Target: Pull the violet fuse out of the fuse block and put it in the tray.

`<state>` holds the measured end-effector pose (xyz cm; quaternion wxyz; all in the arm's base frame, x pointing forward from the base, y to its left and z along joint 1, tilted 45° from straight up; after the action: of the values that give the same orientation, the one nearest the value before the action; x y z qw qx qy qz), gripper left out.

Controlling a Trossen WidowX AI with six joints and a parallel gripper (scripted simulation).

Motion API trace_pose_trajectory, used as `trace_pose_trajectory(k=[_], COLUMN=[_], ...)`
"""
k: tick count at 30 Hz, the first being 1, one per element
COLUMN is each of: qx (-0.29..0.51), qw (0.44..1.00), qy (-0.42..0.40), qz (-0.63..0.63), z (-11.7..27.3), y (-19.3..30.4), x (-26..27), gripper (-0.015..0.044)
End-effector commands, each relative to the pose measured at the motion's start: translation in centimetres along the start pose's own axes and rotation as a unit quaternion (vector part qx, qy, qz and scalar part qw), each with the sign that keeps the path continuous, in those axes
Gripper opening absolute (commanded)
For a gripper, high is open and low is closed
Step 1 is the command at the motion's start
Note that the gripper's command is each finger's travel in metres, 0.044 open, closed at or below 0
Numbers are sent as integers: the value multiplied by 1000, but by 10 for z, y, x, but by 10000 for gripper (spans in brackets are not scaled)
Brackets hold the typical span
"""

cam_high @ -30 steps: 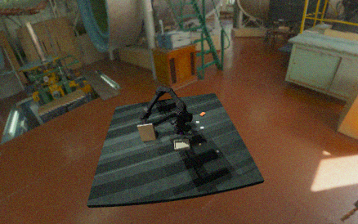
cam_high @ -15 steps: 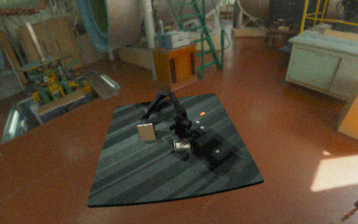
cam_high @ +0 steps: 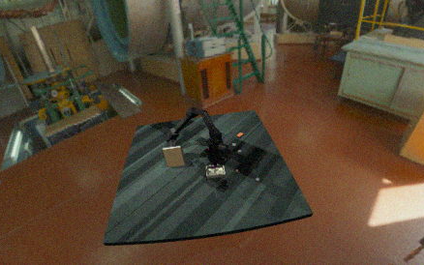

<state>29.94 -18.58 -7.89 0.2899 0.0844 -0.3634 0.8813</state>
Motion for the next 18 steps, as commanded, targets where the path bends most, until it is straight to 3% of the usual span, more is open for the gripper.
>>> trace_pose_trajectory(k=[1, 12, 18], qx=[-3, -4, 0], qw=[1000, 1000, 1000], qy=[-2, -2, -1], qz=[-4, -4, 0], z=[-8, -22, -19], y=[1, 1, 0], x=[2, 2, 1], gripper=[0, 0, 157])
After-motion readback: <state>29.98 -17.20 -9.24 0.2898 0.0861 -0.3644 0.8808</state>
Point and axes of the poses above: the point midway between the two fingers, 35 mm back from their tips, its own z axis back along the fingers, its own x axis across the jaws, y = z × x, the point moved 9 cm from there along z, back along the fingers, and after that the axes turned 14 degrees about z, right-handed, at the moved point
